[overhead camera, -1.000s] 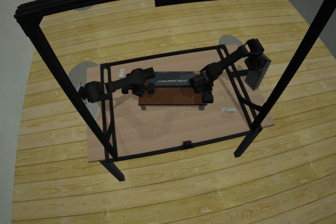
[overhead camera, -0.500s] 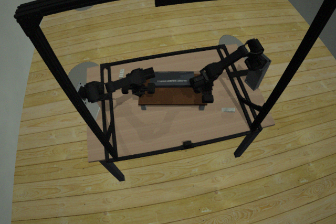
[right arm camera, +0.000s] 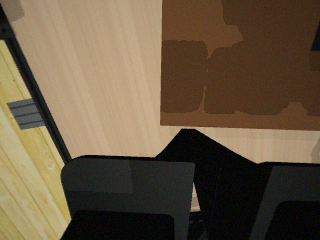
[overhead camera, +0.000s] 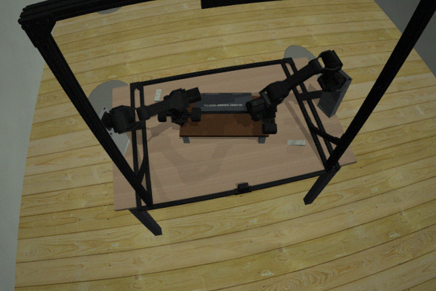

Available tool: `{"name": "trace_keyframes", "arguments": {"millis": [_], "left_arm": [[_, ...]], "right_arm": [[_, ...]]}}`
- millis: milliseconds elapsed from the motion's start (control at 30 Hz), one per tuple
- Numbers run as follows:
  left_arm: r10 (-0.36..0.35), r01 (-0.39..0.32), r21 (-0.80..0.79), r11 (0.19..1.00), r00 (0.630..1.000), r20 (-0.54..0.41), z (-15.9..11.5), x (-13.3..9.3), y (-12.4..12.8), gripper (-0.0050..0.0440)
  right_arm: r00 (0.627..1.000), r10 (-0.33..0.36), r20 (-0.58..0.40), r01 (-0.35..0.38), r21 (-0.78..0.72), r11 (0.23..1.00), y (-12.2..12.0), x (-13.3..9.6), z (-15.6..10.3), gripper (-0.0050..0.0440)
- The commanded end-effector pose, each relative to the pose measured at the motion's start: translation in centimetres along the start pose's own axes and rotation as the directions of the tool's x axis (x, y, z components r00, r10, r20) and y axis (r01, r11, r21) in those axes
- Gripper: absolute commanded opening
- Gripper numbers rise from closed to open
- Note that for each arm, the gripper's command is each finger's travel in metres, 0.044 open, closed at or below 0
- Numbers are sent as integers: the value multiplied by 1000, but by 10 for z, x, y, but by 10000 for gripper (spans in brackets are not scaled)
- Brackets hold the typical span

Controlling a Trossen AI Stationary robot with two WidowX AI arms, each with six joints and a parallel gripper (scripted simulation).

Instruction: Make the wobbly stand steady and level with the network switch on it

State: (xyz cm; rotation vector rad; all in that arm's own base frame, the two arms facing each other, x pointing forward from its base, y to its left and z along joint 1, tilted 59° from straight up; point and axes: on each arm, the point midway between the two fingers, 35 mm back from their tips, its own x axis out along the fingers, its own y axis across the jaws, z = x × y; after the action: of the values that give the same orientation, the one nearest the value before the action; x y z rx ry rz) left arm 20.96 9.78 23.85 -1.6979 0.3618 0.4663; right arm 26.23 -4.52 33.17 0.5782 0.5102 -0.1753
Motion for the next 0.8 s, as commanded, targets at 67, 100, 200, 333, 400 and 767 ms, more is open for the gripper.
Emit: {"name": "trace_keyframes", "arguments": {"millis": [67, 100, 200, 333, 400, 767], "left_arm": [[0, 0, 0, 1000, 1000, 0, 0, 0, 0, 0], [0, 0, 0, 1000, 1000, 0, 0, 0, 0, 0], [0, 0, 0, 1000, 1000, 0, 0, 0, 0, 0], [0, 0, 0, 1000, 1000, 0, 0, 0, 0, 0], [0, 0, 0, 1000, 1000, 0, 0, 0, 0, 0], [0, 0, 0, 1000, 1000, 0, 0, 0, 0, 0]], "right_arm": [[1000, 2, -3, -2, 5, 1000, 0, 0, -1, 0], [1000, 2, -3, -2, 5, 1000, 0, 0, -1, 0], [1000, 2, -3, -2, 5, 1000, 0, 0, -1, 0], [1000, 2, -3, -2, 5, 1000, 0, 0, -1, 0], [1000, 2, -3, -2, 5, 1000, 0, 0, -1, 0], [834, 211, 509, -81, -266, 961, 73, -63, 142, 0]]}}
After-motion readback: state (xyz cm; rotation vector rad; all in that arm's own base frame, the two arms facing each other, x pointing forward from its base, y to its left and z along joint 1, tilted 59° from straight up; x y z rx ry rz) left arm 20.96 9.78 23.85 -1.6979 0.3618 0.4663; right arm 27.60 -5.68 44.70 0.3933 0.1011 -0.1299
